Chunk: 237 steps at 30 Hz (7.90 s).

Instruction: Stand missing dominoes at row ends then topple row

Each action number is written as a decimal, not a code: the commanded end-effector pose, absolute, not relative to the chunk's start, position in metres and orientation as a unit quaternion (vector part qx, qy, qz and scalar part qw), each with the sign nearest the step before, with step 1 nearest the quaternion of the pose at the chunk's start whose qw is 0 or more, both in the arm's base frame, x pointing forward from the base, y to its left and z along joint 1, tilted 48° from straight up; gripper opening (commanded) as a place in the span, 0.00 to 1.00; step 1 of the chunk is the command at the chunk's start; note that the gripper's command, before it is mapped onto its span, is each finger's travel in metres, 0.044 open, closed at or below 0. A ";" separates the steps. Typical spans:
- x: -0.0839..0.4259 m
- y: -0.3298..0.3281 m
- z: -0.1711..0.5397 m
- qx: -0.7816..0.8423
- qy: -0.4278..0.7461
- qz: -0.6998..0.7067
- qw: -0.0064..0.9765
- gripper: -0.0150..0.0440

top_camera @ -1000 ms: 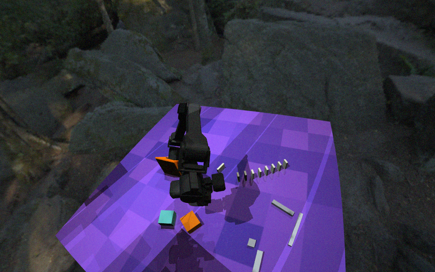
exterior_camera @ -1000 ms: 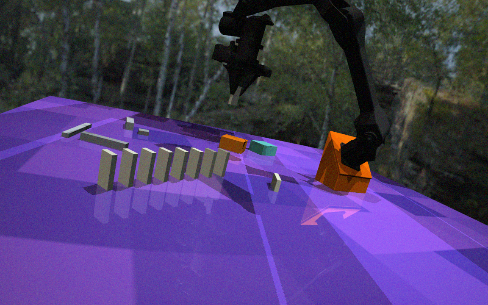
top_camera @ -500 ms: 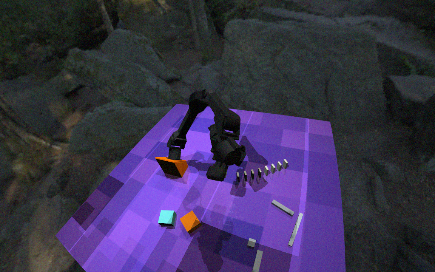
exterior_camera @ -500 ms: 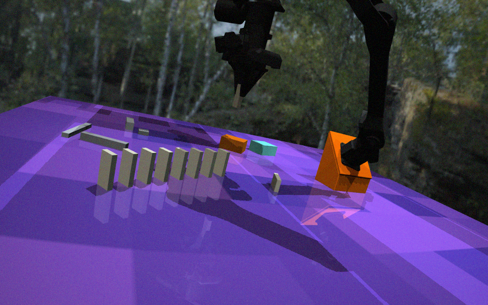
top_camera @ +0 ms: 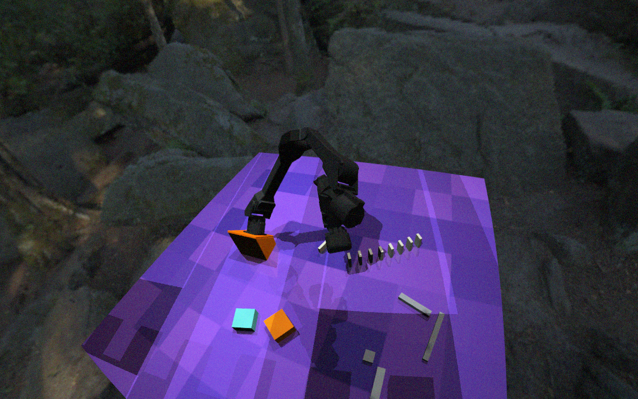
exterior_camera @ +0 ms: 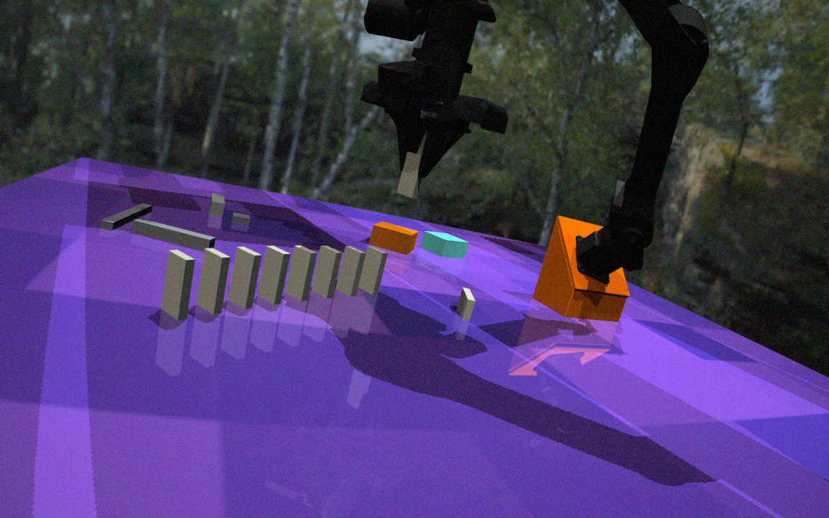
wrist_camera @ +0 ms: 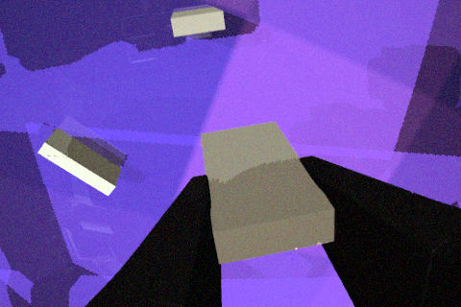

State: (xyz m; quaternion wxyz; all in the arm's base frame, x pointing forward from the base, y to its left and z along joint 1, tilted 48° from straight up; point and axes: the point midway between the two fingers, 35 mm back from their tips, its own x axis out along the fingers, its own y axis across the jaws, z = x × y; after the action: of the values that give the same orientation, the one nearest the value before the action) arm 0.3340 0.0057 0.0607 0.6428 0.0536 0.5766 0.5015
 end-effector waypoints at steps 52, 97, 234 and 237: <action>0.323 0.061 0.010 0.055 0.577 0.503 0.642 1.00; 0.226 0.135 0.035 -0.172 0.358 0.679 0.618 1.00; 0.220 0.202 0.157 0.092 0.284 0.137 0.945 0.30; 0.217 0.202 0.162 0.119 0.253 0.131 0.951 0.30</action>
State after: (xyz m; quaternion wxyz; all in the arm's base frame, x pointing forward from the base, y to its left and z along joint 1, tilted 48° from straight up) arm 0.2198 0.2037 0.1578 0.9459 0.0945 0.2782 0.1377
